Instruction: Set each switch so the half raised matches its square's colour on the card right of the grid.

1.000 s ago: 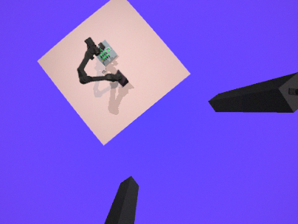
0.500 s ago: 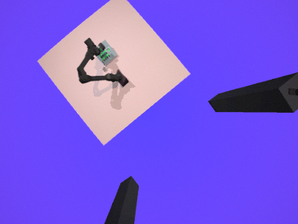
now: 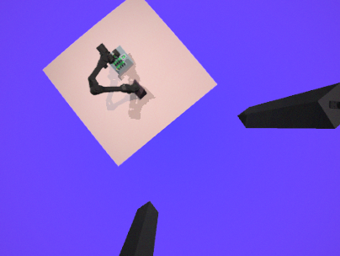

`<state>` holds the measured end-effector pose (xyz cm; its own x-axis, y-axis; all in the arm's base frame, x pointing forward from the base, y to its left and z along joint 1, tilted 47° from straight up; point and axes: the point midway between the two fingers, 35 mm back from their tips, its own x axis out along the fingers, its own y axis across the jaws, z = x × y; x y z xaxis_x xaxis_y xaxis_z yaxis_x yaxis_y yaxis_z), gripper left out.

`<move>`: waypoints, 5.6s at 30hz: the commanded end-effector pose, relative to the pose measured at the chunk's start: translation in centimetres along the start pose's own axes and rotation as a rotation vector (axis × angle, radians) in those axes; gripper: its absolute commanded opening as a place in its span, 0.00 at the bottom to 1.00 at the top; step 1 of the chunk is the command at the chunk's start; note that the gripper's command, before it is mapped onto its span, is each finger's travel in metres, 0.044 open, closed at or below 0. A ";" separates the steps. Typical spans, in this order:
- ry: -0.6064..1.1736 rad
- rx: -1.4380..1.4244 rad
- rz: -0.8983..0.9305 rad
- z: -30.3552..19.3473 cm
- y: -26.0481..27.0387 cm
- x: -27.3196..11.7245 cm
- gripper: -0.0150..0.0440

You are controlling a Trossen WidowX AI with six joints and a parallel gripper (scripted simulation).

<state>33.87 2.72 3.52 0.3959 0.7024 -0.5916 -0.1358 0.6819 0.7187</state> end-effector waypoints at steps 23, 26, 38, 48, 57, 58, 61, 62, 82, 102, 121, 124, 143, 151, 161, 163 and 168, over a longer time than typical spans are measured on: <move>0.003 0.008 -0.004 -0.1 -0.2 0.2 0.25; 0.003 0.008 -0.004 -0.1 -0.2 0.2 0.25; 0.003 0.008 -0.004 -0.1 -0.2 0.4 0.25; 0.003 0.008 -0.004 -0.1 -0.2 0.5 0.25; 0.003 0.008 -0.004 -0.1 -0.2 0.6 0.25; 0.003 0.008 -0.004 -0.1 -0.2 0.6 0.25; 0.003 0.008 -0.004 -0.1 -0.2 0.7 0.25; 0.003 0.008 -0.004 -0.1 -0.2 0.7 0.25; -0.021 0.009 -0.008 -0.3 -0.4 -5.8 0.25; 0.003 0.006 -0.008 -0.2 -4.8 -2.4 0.25; 0.002 0.006 -0.007 -0.1 -4.8 -0.4 0.25; 0.002 0.006 -0.007 -0.1 -4.8 0.0 0.25; 0.002 0.006 -0.007 -0.1 -4.8 0.0 0.25; 0.002 0.006 -0.007 -0.1 -4.8 0.0 0.25; 0.002 0.006 -0.007 -0.1 -4.8 0.1 0.25; 0.002 0.006 -0.007 -0.1 -4.8 0.1 0.25; 0.002 0.006 -0.007 -0.1 -4.8 0.2 0.25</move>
<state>34.51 -0.39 0.15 0.3970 0.7004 -0.5931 -0.1363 0.6840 0.7166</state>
